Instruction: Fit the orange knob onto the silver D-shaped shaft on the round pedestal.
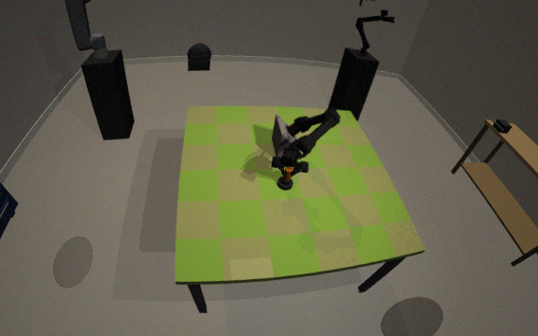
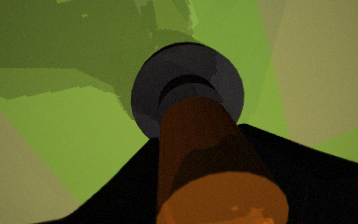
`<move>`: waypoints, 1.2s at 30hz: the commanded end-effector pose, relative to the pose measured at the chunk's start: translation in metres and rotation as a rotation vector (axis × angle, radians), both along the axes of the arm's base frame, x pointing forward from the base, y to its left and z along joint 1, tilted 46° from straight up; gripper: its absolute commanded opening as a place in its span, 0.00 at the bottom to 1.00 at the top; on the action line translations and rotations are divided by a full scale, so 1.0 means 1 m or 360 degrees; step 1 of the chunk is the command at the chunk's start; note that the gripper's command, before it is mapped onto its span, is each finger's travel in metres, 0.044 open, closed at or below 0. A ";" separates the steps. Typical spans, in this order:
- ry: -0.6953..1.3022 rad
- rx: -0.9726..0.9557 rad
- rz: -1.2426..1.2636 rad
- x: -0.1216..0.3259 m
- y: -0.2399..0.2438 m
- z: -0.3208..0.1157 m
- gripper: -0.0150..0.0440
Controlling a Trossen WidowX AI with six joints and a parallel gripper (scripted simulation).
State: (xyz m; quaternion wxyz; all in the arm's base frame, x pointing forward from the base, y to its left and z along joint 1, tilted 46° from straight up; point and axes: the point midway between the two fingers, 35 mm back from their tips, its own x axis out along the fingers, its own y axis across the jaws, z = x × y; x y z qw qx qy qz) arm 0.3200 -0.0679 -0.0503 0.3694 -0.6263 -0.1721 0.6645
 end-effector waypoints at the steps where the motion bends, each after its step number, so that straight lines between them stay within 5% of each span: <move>1: 0.0006 0.0000 -0.0010 0.000 0.001 -0.001 0.25; 36: -0.0017 -0.0002 0.0013 0.001 0.001 -0.001 0.25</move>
